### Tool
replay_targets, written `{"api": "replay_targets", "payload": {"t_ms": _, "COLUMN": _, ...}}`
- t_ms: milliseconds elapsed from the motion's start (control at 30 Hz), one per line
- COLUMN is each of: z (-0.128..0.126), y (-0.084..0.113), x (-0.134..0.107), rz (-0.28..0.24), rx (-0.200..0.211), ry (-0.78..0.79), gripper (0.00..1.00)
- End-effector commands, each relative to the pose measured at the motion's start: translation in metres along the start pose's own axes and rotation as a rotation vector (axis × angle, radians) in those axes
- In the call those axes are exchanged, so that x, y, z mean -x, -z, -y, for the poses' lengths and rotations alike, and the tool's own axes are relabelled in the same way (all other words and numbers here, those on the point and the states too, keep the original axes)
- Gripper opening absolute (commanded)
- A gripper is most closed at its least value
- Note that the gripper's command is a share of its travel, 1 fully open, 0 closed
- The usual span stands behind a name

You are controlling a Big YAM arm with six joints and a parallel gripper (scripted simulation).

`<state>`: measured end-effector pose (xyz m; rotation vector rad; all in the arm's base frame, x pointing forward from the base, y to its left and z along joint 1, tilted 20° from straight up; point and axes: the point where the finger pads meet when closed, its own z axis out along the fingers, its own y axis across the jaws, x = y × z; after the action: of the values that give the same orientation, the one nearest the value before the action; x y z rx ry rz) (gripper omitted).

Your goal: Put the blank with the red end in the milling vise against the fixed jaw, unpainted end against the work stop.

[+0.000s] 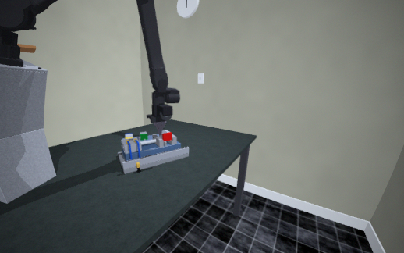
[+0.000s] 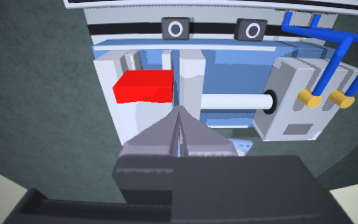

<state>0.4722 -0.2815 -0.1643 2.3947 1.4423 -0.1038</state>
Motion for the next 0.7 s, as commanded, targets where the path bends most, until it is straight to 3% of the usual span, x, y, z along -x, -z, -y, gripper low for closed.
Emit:
{"api": "replay_targets", "payload": {"t_ms": 0, "z": -0.011, "y": -0.002, "x": 0.002, "rz": -0.001, "rx": 0.011, "ry": -0.001, "gripper": 0.0}}
{"api": "replay_targets", "payload": {"t_ms": 667, "z": -0.007, "y": 0.011, "x": 0.006, "rz": -0.001, "rx": 0.038, "ry": -0.007, "gripper": 0.0}}
